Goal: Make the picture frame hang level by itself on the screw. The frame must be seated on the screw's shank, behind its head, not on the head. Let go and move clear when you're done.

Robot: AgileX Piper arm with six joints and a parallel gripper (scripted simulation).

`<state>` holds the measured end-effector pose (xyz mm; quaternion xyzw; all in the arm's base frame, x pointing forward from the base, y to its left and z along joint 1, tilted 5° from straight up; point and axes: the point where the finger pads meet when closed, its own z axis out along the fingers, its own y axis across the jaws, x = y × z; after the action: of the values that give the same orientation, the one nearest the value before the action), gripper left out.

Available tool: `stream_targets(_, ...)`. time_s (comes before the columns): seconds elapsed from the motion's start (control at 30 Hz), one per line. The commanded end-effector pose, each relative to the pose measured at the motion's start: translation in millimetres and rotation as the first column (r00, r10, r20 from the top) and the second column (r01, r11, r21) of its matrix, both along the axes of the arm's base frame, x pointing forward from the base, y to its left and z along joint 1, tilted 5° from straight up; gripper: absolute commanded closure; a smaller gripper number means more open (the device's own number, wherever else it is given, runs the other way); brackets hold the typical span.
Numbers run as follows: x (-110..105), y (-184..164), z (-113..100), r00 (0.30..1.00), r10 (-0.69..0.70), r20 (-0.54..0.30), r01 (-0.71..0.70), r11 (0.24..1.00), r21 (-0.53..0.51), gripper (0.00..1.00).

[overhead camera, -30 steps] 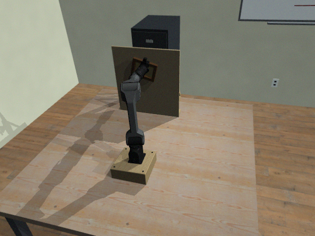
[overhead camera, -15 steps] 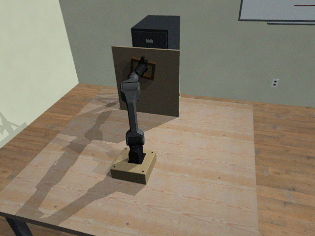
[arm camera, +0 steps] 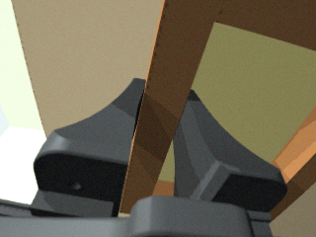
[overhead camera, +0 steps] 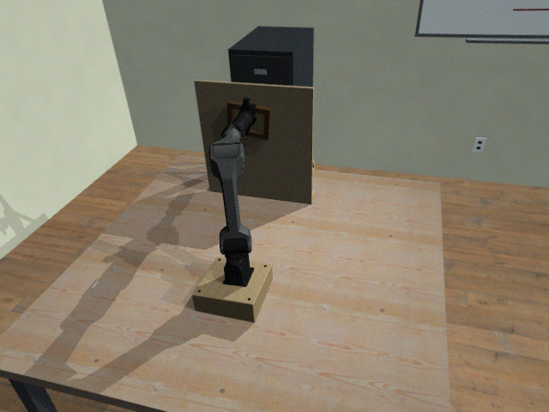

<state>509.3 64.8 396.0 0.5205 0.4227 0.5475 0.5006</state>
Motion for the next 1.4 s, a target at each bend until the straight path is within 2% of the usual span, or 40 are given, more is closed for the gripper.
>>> stream_targets(0.0,-0.4,0.1,4.5,1.000,-0.003,0.010,0.003,1.000,-0.006,1.00)
stream_targets(1.37,-0.2,6.1,5.5,1.000,-0.010,0.006,0.010,0.995,-0.099,1.00)
